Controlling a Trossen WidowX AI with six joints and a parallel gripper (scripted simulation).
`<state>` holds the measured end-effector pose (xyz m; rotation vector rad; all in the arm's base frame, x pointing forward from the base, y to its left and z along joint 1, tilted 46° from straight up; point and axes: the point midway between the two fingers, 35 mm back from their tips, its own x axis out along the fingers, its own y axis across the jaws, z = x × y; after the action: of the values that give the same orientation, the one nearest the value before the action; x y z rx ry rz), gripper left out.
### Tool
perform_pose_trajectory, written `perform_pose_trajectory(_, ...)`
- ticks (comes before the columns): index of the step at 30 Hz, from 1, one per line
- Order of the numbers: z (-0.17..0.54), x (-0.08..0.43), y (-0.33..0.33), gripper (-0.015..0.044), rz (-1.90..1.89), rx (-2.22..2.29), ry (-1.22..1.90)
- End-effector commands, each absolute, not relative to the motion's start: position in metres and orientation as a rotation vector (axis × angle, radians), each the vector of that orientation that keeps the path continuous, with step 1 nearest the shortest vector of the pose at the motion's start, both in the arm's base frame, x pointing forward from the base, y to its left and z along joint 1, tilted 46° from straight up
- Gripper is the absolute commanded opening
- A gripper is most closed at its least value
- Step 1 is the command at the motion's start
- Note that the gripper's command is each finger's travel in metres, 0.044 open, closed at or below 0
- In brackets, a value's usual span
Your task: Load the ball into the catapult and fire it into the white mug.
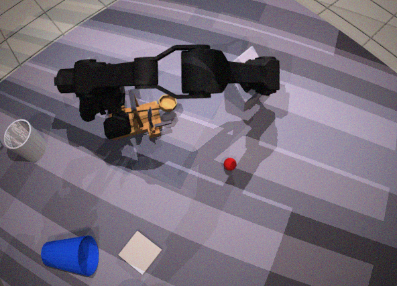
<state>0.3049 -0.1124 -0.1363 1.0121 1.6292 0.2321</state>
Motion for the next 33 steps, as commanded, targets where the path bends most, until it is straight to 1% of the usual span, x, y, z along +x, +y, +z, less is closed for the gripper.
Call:
perform_pose_trajectory(1,-0.136,0.305,-0.113,0.0000,0.233,1.011,1.628)
perform_pose_trajectory(4,-0.136,0.305,-0.113,0.0000,0.233,1.011,1.628)
perform_pose_trajectory(18,-0.136,0.305,-0.113,0.0368,0.233,1.011,1.628)
perform_pose_trajectory(21,-0.121,0.307,-0.131,0.0440,0.230,1.009,1.628)
perform_pose_trajectory(26,-0.068,0.303,-0.183,0.0440,0.227,1.009,1.630)
perform_pose_trajectory(33,-0.075,0.305,-0.179,0.0440,0.218,1.014,1.617)
